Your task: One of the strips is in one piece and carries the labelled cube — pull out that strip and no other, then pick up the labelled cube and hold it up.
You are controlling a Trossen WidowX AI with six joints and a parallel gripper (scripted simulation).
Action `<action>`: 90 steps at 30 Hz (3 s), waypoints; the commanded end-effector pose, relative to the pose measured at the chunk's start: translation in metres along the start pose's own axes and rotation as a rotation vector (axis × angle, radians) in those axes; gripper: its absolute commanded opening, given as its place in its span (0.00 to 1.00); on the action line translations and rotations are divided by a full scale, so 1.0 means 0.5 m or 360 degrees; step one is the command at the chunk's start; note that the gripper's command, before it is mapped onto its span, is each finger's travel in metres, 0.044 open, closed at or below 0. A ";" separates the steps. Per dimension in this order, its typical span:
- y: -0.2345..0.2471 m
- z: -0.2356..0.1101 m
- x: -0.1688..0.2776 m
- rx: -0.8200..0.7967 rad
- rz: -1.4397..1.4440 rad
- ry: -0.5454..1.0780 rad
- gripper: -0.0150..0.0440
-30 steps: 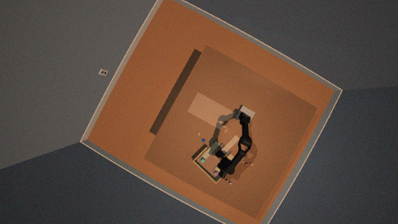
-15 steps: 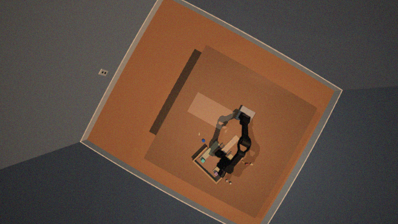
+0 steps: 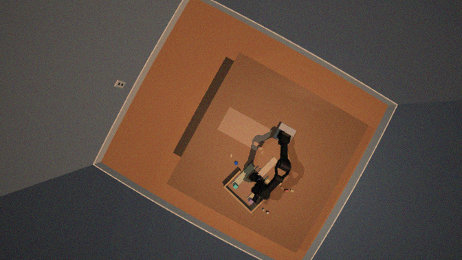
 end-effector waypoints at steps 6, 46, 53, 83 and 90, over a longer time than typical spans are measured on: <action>-0.001 0.014 0.001 0.0001 0.0000 0.0002 0.63; -0.061 -0.069 0.141 -0.0005 -0.0011 0.0011 0.25; -0.081 -0.068 0.188 -0.0004 -0.0012 0.0015 0.25; -0.092 -0.139 0.211 -0.0003 -0.0008 0.0016 0.25; -0.092 -0.139 0.211 -0.0003 -0.0008 0.0016 0.25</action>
Point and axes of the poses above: the point midway between the two fingers, 35 mm back from their tips, its own z axis out along the fingers, its own y axis across the jaws, x = y × z, the point moved 3 cm from there along -z, back along the fingers, and after that the axes turned 6 degrees about z, right-handed, at the moved point
